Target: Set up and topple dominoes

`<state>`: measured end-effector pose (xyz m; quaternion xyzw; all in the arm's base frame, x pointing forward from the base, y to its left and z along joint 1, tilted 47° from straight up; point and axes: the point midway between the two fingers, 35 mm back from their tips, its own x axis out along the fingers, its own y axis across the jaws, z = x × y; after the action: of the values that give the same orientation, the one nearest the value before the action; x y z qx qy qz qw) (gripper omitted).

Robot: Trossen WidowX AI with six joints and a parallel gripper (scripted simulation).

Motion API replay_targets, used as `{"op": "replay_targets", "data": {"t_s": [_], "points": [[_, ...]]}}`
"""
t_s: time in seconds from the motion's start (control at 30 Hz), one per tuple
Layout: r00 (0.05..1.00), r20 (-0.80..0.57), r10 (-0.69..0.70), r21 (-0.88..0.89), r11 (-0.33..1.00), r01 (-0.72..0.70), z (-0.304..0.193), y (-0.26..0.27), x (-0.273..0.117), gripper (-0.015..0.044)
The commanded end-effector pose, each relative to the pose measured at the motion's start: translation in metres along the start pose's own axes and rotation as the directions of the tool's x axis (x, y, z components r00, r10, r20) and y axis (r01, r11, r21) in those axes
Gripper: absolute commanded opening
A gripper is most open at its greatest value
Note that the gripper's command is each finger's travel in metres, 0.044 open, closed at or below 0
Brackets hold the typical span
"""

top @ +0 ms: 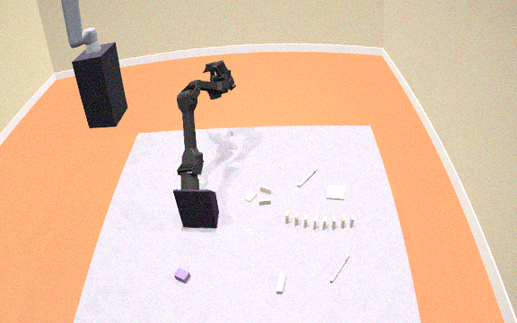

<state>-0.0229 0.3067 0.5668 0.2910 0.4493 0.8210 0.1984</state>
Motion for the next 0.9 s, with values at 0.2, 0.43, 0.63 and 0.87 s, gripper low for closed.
{"op": "replay_targets", "data": {"t_s": [0.2,0.43,0.63,0.87], "points": [[0.965,0.202,-0.169,-0.111,0.975,0.194,0.047,-0.071,-0.046,0.0440],[0.860,0.365,-0.357,-0.165,0.884,0.437,0.075,-0.143,-0.113,0.0440],[0.748,0.442,-0.495,-0.169,0.773,0.611,0.079,-0.193,-0.171,0.0440],[0.594,0.477,-0.648,-0.149,0.607,0.781,0.064,-0.245,-0.245,0.0440]]}}
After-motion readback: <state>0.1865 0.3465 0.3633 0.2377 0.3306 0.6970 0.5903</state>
